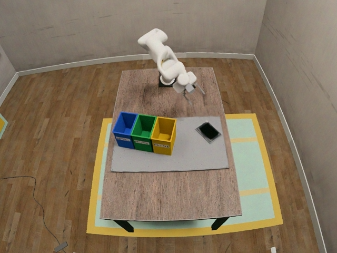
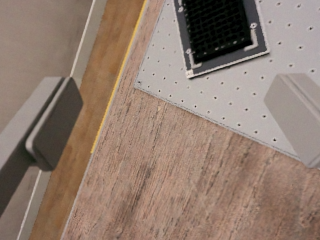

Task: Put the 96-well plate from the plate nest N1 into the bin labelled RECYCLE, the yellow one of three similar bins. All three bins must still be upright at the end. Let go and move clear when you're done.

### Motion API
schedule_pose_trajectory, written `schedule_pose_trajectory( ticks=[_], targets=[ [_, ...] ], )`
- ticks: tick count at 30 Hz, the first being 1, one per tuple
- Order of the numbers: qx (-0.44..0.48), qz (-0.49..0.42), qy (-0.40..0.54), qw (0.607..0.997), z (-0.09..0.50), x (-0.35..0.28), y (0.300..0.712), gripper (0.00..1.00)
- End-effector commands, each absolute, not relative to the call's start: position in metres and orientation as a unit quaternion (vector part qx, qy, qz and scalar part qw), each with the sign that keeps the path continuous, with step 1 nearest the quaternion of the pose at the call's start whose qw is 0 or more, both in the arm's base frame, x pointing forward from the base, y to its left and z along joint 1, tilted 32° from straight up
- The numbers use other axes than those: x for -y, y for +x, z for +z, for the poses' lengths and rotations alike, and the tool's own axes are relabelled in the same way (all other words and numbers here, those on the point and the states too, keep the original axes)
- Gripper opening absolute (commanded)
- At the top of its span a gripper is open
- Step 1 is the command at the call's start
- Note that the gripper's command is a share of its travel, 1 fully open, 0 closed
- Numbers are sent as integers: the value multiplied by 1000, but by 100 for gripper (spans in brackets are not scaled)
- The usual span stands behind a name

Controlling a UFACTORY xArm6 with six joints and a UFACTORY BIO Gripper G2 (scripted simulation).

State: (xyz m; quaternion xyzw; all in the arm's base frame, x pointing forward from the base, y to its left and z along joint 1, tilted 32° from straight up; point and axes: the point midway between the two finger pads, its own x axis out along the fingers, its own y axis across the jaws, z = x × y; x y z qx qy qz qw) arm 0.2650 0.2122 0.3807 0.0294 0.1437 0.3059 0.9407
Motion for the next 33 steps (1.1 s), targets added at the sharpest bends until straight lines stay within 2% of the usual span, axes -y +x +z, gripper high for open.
schedule_pose_trajectory(
  ticks=[1, 12, 16, 29, 33],
  targets=[
    [-111, 285, 28, 952, 388, -201, 274, 37],
    [-17, 217, 19, 976, 407, -161, 301, 37],
    [-17, 217, 19, 976, 410, -153, 306, 37],
    [103, 128, 5, 986, 431, -103, 327, 37],
    [103, 128, 5, 986, 434, -97, 329, 37]
  ],
)
